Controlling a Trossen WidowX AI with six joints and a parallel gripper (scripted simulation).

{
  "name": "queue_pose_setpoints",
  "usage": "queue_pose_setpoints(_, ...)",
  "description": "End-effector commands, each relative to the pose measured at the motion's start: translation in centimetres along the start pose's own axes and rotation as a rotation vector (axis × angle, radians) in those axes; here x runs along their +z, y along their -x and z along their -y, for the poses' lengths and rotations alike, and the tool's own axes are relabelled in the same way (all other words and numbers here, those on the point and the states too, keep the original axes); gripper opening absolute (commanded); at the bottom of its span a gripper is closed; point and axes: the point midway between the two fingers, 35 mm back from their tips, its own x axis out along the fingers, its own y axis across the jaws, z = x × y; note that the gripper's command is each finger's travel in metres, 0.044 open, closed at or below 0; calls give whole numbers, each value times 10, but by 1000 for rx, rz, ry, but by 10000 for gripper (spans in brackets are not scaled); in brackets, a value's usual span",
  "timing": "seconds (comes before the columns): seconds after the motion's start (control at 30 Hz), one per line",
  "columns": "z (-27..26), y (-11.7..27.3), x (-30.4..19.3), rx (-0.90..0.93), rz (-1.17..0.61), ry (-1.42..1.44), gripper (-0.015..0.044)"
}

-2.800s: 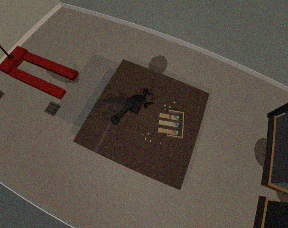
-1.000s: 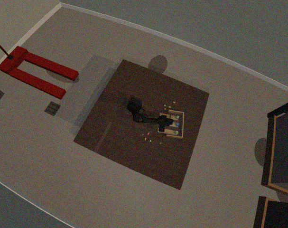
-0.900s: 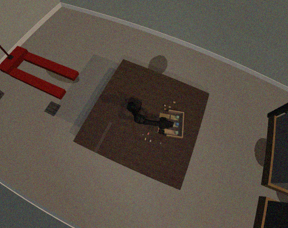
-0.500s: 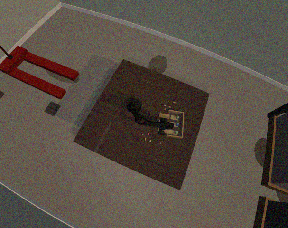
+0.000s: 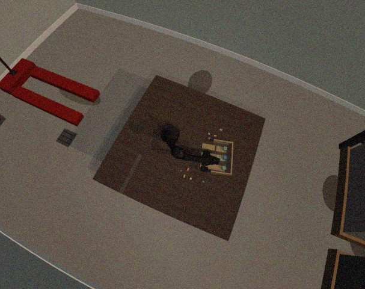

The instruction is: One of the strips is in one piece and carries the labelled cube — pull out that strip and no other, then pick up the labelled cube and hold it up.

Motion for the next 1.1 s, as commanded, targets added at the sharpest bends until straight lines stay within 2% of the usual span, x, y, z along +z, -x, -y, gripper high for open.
queue_pose_setpoints(0.0, -2, -9, -1, 5, -6, 8, 0)
queue_pose_setpoints(0.67, -3, -41, 0, 2, -7, 8, 0)
queue_pose_setpoints(1.07, -3, -42, 0, 2, -7, 8, 0)
